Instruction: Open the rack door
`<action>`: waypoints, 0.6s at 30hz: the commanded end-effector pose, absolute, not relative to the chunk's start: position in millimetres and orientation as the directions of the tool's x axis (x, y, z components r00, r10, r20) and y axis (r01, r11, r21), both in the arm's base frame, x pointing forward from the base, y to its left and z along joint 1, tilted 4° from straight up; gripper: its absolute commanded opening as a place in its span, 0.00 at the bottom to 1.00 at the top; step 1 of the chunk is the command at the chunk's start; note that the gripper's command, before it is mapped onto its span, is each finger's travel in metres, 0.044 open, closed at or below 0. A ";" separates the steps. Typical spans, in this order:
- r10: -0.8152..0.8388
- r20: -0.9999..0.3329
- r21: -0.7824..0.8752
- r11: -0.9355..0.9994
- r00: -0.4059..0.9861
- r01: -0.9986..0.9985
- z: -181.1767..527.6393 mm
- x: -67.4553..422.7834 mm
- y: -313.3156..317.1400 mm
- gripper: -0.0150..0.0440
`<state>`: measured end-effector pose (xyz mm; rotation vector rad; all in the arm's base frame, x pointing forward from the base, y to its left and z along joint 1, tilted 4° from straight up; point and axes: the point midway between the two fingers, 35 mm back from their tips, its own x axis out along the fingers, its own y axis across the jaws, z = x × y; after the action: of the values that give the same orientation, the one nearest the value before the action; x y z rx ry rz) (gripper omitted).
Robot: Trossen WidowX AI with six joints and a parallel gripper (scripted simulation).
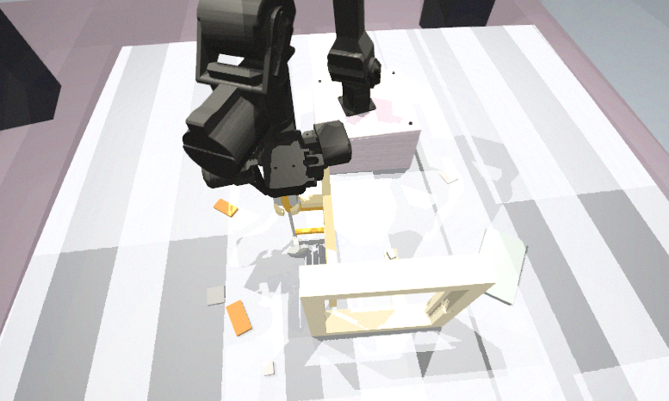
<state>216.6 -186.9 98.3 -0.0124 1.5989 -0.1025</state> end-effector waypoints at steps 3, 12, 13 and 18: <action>-0.068 -0.997 -0.070 0.996 -0.031 0.052 102.6 217.4 -186.6 0.75; -0.068 -0.997 -0.069 0.996 -0.030 0.052 114.6 218.7 -186.4 0.75; -0.068 -0.997 -0.069 0.996 -0.030 0.052 116.0 218.8 -186.4 0.75; -0.068 -0.997 -0.069 0.996 -0.030 0.052 122.7 219.3 -186.2 0.75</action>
<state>218.5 -186.7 118.3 -0.0151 1.6007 -0.0974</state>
